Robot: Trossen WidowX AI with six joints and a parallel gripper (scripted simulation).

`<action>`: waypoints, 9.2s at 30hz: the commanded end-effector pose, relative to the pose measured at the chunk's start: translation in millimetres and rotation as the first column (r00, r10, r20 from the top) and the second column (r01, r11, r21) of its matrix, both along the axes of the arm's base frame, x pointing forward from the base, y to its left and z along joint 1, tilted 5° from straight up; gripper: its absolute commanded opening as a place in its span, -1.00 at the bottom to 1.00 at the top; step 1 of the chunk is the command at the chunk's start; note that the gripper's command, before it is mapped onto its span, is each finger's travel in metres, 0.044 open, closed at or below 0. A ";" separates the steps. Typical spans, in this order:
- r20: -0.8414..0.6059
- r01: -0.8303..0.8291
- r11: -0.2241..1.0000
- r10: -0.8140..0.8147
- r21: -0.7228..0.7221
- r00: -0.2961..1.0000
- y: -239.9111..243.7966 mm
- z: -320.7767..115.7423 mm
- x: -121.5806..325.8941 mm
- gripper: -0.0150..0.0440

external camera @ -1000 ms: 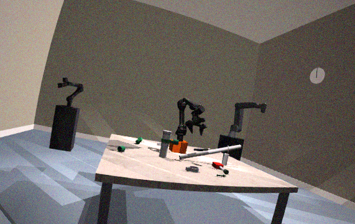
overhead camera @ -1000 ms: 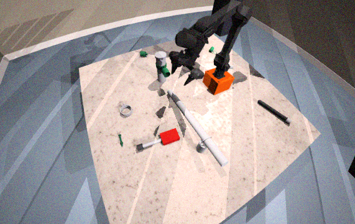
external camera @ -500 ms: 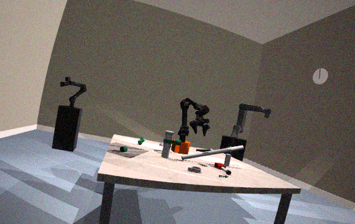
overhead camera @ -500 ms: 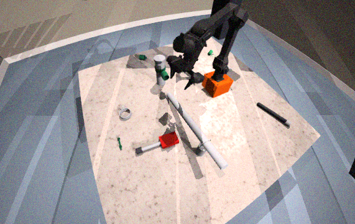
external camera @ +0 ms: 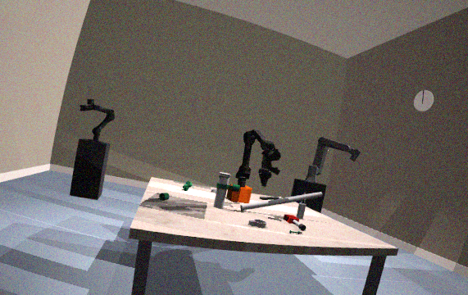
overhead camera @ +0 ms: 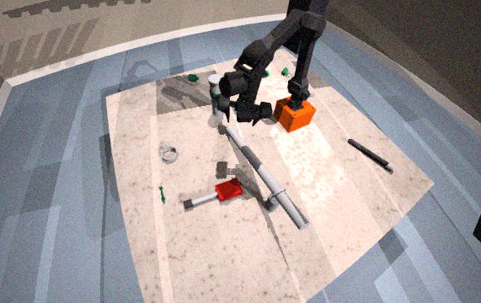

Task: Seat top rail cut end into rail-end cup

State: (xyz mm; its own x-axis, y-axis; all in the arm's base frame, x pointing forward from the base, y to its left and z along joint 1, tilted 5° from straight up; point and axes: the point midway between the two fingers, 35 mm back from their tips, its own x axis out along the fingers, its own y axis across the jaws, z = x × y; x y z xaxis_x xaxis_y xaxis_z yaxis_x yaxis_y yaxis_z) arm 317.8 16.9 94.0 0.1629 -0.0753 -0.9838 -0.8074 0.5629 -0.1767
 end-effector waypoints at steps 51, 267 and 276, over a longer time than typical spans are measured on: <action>-0.196 -0.441 0.897 0.434 0.011 0.879 -6.0 -103.1 6.5 1.00; -0.353 -0.448 0.877 0.370 -0.172 0.859 -35.0 -52.5 1.4 -0.49; -0.354 -0.448 0.877 0.370 -0.172 0.859 -36.4 -51.9 1.4 -0.49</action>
State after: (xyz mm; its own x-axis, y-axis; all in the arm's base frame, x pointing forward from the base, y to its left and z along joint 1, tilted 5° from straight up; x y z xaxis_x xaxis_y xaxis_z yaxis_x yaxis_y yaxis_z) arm 318.6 -13.5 38.2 -0.0711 -0.2915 -0.9539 -0.9892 0.1438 0.0298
